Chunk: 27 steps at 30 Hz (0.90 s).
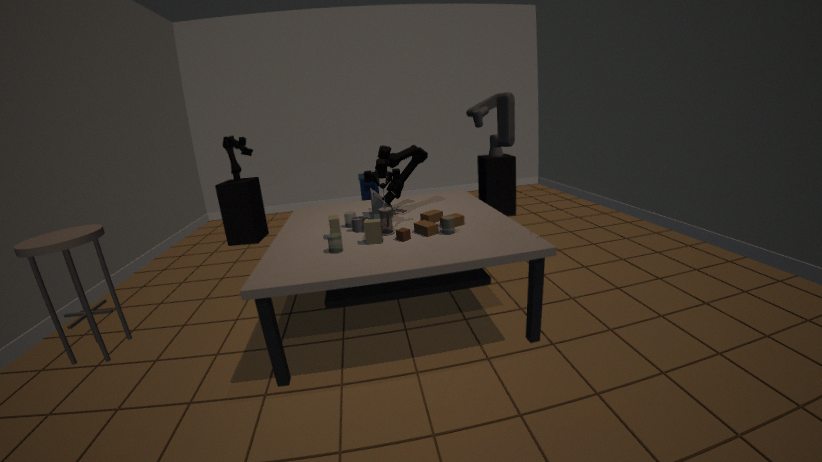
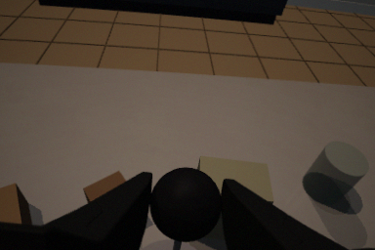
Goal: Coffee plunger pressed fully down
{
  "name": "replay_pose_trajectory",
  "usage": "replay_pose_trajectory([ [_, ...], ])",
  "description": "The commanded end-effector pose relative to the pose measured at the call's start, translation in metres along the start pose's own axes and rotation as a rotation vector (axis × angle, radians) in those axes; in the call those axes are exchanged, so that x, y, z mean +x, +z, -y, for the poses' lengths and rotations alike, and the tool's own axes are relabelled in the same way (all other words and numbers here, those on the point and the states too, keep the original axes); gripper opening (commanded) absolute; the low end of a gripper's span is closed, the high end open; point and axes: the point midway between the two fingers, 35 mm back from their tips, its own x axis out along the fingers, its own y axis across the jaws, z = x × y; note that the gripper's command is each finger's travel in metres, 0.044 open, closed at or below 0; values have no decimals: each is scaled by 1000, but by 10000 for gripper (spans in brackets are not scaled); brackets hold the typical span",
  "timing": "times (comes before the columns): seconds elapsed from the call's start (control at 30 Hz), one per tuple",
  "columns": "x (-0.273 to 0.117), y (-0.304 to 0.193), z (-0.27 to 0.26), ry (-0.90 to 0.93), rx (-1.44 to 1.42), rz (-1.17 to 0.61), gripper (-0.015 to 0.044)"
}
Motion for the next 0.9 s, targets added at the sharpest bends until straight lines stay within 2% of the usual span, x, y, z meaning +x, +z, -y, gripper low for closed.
replay_pose_trajectory([
  [0.0,9,-13,2,-4,11,-20,115],
  [0.87,34,-48,3,-5,10,-22,115],
])
